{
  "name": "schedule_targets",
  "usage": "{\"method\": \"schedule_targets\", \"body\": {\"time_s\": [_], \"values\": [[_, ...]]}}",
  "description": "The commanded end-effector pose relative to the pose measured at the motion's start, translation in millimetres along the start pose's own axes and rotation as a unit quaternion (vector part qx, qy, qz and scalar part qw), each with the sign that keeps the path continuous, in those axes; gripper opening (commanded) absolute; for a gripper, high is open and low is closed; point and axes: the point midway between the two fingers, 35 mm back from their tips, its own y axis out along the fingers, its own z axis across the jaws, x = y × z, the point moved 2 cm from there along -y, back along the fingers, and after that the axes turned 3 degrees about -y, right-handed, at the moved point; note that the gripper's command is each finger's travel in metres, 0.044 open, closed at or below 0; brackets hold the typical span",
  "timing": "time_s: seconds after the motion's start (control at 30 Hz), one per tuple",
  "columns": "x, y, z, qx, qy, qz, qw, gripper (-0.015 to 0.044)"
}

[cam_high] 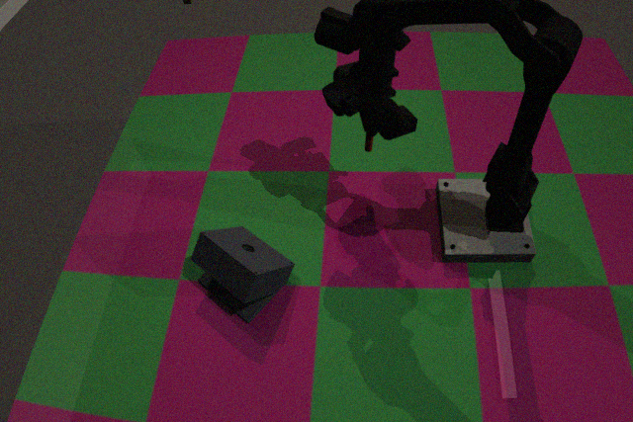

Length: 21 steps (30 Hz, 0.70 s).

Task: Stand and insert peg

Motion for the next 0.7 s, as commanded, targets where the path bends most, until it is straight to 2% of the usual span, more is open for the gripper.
{"method": "schedule_targets", "body": {"time_s": [0.0, 0.67], "values": [[13.5, 1.4, -2.0, 0.002, 0.007, -0.025, 1.000, 0.0000], [67.3, 3.5, -1.8, 0.028, 0.029, -0.131, 0.991, 0.0000]]}}
